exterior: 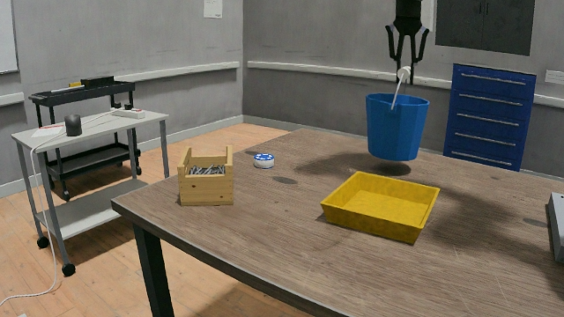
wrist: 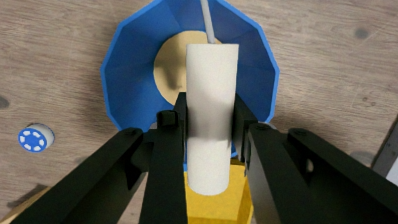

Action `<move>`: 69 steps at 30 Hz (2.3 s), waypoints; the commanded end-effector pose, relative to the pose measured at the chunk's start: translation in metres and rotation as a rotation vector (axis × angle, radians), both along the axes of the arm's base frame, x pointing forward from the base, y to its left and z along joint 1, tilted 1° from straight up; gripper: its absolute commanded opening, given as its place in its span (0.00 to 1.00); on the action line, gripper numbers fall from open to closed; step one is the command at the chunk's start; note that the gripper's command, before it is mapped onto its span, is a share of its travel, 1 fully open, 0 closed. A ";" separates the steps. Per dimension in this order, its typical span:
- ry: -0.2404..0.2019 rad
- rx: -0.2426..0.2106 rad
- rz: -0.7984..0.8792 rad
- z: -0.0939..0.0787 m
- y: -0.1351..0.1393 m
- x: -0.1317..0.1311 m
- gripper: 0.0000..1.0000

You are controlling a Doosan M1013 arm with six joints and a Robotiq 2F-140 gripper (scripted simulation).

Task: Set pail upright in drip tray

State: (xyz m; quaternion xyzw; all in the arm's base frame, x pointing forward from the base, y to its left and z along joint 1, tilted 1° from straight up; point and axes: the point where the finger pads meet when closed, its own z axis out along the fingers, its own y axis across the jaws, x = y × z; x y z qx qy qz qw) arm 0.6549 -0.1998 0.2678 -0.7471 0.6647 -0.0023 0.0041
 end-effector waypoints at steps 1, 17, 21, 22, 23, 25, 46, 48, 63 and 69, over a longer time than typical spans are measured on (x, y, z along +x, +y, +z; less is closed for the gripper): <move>-0.002 0.000 0.000 0.005 0.000 0.000 0.10; -0.002 0.000 0.000 0.028 0.000 0.000 0.10; -0.002 0.000 0.000 0.030 0.000 0.000 0.10; -0.002 0.000 0.000 0.031 0.000 0.000 0.10; -0.002 0.000 0.000 0.032 0.000 0.000 0.10; -0.002 0.000 0.000 0.034 0.000 0.000 0.10; -0.002 0.000 0.000 0.039 0.000 0.000 0.10; -0.002 0.000 0.000 0.039 0.000 0.000 0.10; -0.002 0.000 0.000 0.039 0.000 0.000 0.10; -0.002 0.000 0.000 0.039 0.000 0.000 0.10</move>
